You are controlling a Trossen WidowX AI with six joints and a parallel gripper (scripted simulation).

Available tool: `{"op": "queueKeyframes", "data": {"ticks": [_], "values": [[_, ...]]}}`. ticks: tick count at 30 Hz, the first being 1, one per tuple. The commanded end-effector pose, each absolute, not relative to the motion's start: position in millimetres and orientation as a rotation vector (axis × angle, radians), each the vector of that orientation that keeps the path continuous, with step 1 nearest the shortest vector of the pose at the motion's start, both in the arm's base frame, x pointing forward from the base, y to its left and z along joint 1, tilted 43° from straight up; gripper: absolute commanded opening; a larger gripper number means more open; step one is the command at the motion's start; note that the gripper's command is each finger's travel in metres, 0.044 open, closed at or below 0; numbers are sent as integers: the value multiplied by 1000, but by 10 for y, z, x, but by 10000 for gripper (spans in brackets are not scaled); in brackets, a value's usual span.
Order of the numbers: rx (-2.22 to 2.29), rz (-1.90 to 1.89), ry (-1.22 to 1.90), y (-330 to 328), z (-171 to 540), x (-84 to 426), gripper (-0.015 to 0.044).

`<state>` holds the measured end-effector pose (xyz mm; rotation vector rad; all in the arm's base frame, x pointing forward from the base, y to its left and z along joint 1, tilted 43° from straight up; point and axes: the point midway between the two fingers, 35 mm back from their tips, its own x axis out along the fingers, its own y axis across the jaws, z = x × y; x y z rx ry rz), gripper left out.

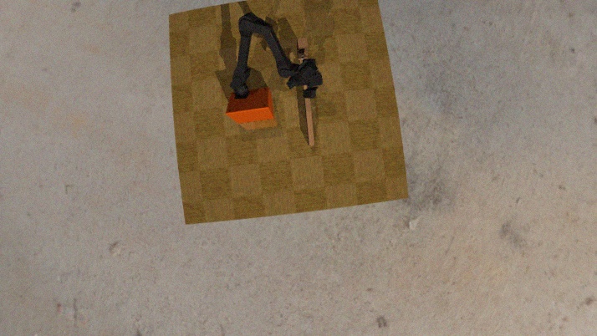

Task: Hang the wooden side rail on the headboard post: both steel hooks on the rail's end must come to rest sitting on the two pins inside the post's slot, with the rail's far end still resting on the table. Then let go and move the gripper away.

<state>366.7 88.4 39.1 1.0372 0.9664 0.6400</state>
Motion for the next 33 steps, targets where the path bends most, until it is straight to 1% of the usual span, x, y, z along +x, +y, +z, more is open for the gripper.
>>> {"op": "queueKeyframes", "data": {"ticks": [1, 8, 18, 33], "values": [[1317, 242, 1314, 778, 278, 3797, 440], [1484, -167, 1596, 712, 347, 3644, 440], [1565, -654, 1846, 651, 642, 3323, 440], [1566, -683, 1859, 648, 664, 3299, 440]]}}
